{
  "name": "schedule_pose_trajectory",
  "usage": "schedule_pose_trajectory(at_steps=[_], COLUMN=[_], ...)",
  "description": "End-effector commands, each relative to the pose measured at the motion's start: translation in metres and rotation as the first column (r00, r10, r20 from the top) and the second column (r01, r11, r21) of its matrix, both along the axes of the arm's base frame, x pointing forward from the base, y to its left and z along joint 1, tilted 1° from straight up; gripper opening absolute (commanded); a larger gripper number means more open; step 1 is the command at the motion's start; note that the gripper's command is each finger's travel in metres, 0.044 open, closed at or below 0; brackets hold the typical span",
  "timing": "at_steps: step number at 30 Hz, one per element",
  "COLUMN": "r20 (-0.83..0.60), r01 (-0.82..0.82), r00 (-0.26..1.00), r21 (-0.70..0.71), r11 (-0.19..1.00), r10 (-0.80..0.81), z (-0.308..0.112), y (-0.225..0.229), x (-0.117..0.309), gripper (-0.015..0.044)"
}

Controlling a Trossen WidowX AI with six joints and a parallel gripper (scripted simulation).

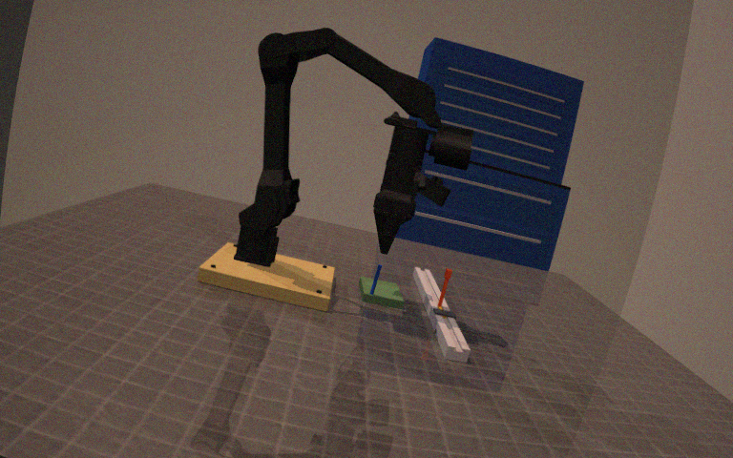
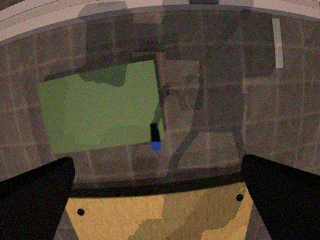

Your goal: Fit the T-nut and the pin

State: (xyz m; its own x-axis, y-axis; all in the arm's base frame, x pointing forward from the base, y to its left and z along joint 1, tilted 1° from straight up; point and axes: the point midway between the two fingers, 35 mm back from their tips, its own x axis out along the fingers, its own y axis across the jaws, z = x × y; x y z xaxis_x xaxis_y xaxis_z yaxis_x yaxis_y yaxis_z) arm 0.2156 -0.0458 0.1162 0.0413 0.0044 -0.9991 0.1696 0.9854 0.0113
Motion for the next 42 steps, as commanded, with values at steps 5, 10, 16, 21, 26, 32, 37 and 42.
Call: schedule_pose_trajectory(at_steps=[5,10,16,21,26,32,37,42], r20=[-0.010,-0.010,-0.010,-0.010,-0.010,-0.010,-0.010,-0.010], r01=[-0.006,-0.006,-0.006,-0.006,-0.006,-0.006,-0.006,-0.006], r00=[1.000,1.000,1.000,1.000,1.000,1.000,1.000,1.000], r21=[0.006,0.006,0.006,0.006,0.006,0.006,0.006,0.006], r11=[1.000,1.000,1.000,1.000,1.000,1.000,1.000,1.000], r10=[0.006,0.006,0.006,0.006,0.006,0.006,0.006,0.006], z=[-0.024,-0.031,-0.041,-0.049,-0.057,-0.067,-0.074,-0.074], y=[0.001,0.001,0.001,0.001,0.001,0.001,0.001,0.001], x=[-0.002,-0.001,0.000,0.001,0.001,0.001,0.000,0.000], gripper=[0.0440,0.0440,0.0440,0.0440,0.0440,0.0440,0.0440,0.0335])
